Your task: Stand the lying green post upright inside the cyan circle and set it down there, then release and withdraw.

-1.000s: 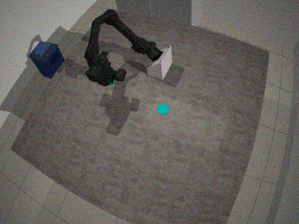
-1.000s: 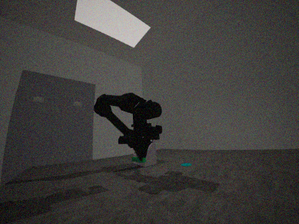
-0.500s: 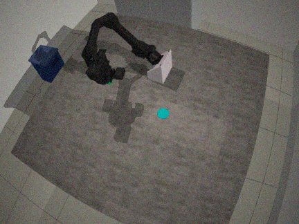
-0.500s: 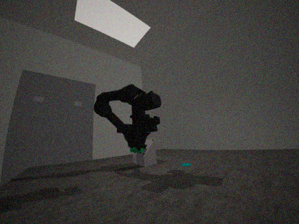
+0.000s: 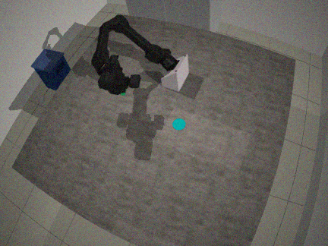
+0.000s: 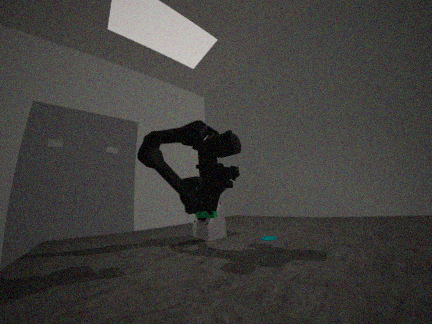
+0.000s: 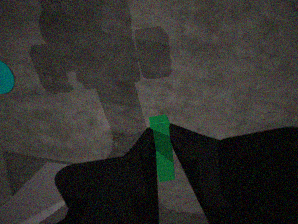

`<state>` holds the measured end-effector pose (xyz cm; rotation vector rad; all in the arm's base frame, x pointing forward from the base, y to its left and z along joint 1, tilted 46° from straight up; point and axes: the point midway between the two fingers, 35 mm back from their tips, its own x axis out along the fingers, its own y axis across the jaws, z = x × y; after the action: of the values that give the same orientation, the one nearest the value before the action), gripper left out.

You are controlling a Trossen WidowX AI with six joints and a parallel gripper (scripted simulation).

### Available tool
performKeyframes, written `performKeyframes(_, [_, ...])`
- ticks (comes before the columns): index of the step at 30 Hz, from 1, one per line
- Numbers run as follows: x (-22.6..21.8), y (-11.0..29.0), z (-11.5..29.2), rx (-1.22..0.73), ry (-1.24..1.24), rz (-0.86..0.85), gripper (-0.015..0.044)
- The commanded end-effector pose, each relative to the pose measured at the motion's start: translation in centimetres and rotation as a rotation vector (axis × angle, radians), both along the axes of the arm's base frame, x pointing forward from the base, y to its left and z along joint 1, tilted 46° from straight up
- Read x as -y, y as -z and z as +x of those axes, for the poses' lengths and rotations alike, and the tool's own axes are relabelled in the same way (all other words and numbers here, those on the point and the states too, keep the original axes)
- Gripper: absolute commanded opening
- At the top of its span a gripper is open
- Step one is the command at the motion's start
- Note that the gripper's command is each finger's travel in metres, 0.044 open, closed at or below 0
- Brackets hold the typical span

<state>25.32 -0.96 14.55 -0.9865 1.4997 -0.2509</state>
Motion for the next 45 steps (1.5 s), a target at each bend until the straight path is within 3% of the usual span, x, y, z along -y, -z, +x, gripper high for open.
performKeyframes(1, [-0.9,0.5,0.4,-0.025,-0.033,0.009,0.0023])
performKeyframes(45, [-9.7,7.0,1.3,-0.273,-0.296,-0.003,0.0023])
